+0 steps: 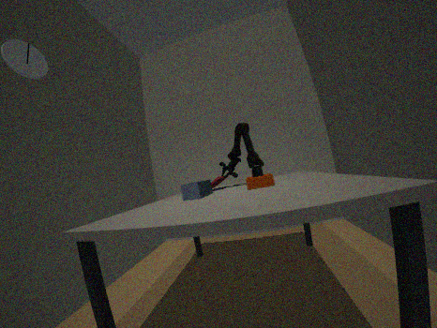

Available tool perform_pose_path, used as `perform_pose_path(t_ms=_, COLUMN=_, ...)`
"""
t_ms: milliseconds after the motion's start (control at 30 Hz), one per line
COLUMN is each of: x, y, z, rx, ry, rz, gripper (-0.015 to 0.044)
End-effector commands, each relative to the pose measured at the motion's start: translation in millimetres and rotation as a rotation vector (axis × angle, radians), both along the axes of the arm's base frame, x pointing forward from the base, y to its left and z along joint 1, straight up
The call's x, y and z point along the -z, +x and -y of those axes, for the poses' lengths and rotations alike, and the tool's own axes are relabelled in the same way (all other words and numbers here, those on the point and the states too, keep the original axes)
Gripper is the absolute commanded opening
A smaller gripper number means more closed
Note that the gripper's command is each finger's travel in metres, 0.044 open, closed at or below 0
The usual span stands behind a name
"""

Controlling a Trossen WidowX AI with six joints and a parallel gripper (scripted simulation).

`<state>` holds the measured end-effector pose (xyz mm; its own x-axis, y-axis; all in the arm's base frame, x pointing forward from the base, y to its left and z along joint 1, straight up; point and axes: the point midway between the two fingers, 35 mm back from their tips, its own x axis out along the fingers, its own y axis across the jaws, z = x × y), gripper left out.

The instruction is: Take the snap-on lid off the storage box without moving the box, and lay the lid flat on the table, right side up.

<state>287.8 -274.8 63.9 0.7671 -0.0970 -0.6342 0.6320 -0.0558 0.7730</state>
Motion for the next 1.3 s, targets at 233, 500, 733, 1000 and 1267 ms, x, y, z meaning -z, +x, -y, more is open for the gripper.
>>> perform_pose_path(t_ms=233, x=6, y=1, z=1, rx=-0.007, ry=-0.009, rz=0.009, gripper=0.0)
perform_pose_path(t_ms=500, x=13, y=1, z=1, rx=-0.007, ry=-0.009, rz=0.009, gripper=0.0)
perform_pose_path(t_ms=733, x=18, y=1, z=1, rx=-0.007, ry=-0.009, rz=0.009, gripper=0.0)
perform_pose_path(t_ms=1000, x=25, y=2, z=1, rx=-0.007, ry=-0.009, rz=0.009, gripper=0.0)
perform_pose_path(t_ms=1267, x=31, y=2, z=1, rx=-0.007, ry=-0.008, rz=0.009, gripper=0.0)
